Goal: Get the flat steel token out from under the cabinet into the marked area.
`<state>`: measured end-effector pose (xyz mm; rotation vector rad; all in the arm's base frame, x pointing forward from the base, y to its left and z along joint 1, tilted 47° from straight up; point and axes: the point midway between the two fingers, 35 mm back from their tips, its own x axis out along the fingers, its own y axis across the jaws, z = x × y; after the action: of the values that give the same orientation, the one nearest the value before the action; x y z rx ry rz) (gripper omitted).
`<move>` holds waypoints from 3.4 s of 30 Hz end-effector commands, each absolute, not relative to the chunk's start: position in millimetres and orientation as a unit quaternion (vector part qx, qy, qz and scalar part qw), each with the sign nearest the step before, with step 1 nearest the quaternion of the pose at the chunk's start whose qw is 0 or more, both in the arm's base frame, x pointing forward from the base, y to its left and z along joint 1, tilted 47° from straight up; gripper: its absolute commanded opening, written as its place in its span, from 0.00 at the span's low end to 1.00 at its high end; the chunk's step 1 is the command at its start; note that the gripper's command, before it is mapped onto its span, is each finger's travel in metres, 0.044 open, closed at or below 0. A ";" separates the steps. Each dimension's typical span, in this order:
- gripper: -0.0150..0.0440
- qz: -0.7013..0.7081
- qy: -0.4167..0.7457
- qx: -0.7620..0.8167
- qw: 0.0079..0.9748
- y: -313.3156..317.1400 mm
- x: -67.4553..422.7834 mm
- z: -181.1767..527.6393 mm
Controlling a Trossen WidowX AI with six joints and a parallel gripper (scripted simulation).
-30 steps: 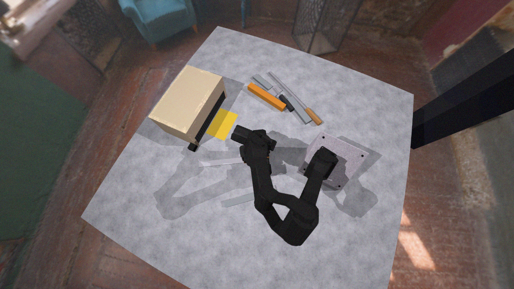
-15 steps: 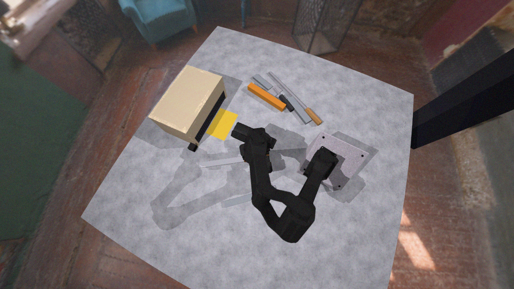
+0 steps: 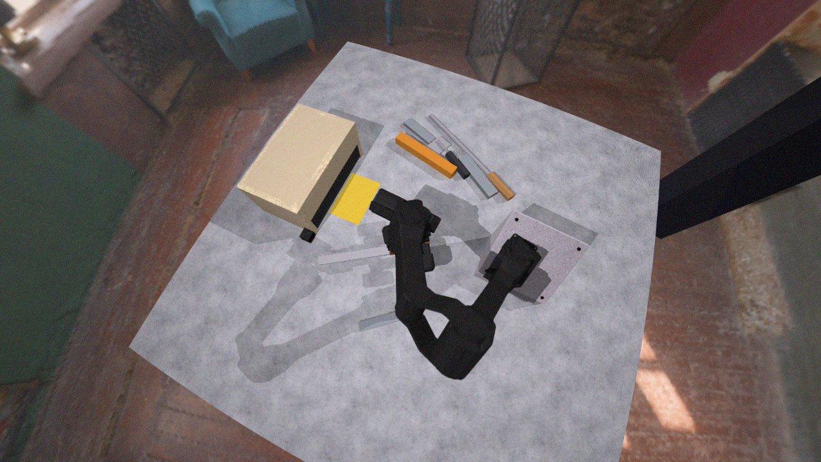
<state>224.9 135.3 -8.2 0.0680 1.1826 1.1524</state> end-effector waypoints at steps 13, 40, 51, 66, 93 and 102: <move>0.25 0.513 0.524 0.028 0.680 126.4 236.4 -17.4; 0.25 0.513 0.523 0.027 0.680 111.9 248.8 -33.9; 0.25 0.513 0.523 0.026 0.680 105.5 253.4 -41.1; 0.25 0.513 0.523 0.026 0.680 92.8 252.2 -54.3; 0.25 0.513 0.523 0.025 0.680 73.6 252.6 -74.4; 0.25 0.513 0.523 0.025 0.680 66.4 252.0 -81.8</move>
<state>249.8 70.6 -78.6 0.0554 1.1770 1.1544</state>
